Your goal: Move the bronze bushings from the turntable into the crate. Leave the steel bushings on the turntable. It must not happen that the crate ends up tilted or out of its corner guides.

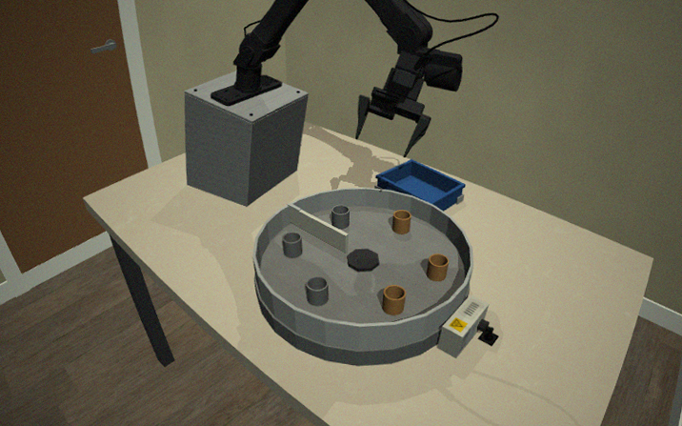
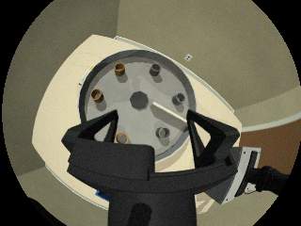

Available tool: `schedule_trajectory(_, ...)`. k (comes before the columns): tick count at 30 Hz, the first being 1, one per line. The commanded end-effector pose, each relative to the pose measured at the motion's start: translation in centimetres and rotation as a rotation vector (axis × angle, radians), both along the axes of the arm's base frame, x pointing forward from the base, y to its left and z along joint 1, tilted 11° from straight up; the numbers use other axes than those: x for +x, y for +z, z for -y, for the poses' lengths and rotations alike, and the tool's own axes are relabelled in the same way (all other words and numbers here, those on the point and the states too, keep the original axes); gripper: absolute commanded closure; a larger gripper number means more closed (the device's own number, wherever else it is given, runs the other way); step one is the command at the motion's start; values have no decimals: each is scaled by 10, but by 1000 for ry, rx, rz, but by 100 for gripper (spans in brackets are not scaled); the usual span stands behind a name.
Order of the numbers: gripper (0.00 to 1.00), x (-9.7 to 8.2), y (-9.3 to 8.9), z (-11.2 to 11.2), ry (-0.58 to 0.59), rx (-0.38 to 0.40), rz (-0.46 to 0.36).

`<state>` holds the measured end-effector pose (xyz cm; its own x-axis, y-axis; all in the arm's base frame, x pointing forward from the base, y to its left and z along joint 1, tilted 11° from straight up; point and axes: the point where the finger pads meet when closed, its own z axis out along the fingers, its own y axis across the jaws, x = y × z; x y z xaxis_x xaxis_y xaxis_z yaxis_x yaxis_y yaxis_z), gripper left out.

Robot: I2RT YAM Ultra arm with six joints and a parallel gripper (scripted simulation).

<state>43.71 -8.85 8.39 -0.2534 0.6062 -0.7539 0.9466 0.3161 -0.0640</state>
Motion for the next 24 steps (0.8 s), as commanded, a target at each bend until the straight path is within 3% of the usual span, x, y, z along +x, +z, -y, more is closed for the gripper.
schedule_trajectory(1, 0, 2, 6, 0, -1, 0, 18)
schedule_trajectory(18, 0, 1, 6, 1, -2, 4, 17)
schedule_trajectory(21, 0, -7, 1, 9, -34, 63, 30)
schedule_trajectory(24, 0, -26, -15, 23, -97, 226, 31)
